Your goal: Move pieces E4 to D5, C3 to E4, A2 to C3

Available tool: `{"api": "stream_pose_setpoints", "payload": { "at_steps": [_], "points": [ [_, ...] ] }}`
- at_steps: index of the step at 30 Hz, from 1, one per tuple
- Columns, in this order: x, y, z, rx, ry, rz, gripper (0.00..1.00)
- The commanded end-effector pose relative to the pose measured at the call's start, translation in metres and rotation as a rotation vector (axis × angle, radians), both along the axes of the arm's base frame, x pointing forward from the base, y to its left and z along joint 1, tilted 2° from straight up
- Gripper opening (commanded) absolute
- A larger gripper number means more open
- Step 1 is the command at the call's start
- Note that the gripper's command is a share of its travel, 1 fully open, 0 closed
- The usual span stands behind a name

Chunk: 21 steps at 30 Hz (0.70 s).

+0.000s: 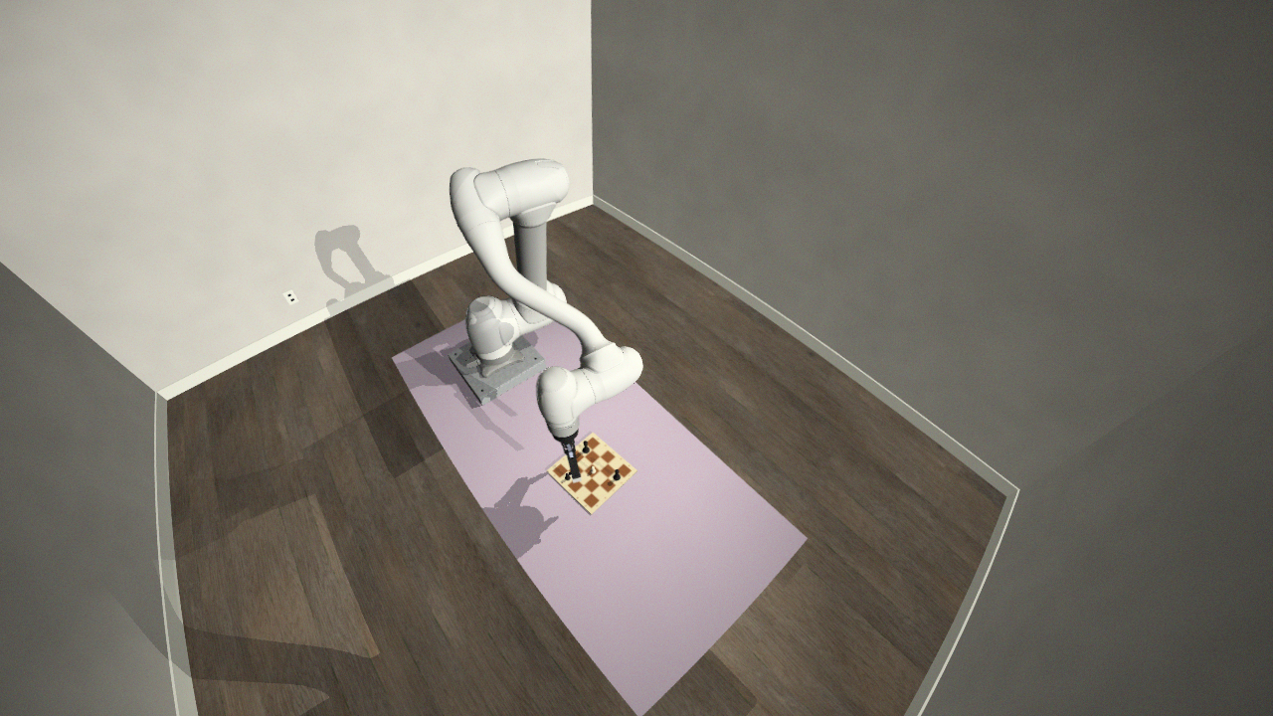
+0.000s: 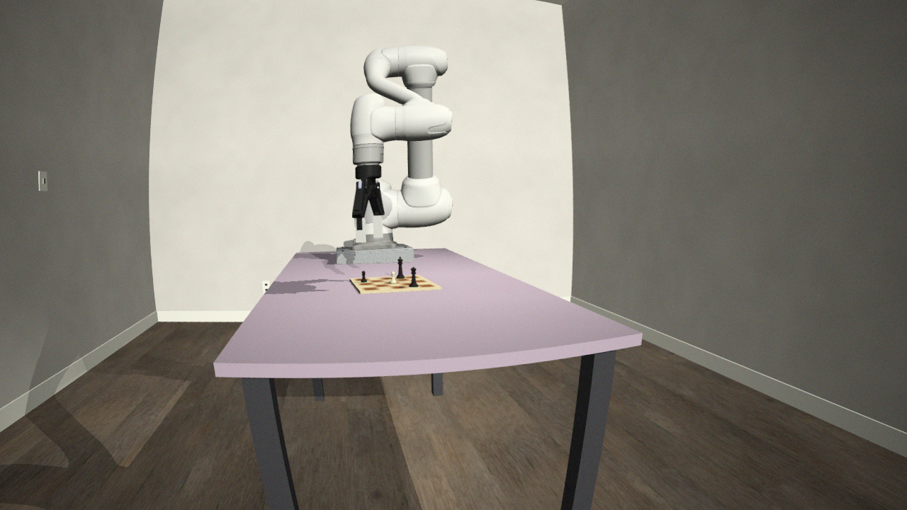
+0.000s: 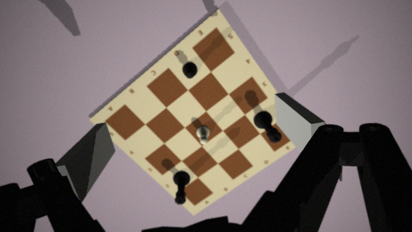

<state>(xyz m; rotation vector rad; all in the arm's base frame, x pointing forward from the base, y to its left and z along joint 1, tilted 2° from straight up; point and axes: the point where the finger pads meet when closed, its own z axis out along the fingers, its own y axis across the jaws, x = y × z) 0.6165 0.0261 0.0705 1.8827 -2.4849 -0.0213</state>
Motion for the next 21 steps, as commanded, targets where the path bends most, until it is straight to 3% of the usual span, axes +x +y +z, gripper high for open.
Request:
{"api": "stream_pose_setpoints", "payload": {
  "at_steps": [1, 2, 16, 18, 19, 21],
  "points": [
    [0.002, 0.007, -0.001, -0.028, -0.001, -0.159, 1.0],
    [0.003, 0.011, -0.001, -0.036, -0.004, -0.316, 1.0],
    [0.014, 0.058, -0.006, -0.02, -0.009, -1.11, 1.0],
    [0.014, 0.058, -0.006, -0.02, -0.009, -1.11, 1.0],
    [0.014, 0.059, -0.006, -0.028, -0.01, -1.277, 1.0],
    [0.015, 0.062, -0.006, -0.031, -0.011, -1.362, 1.0]
  ]
}}
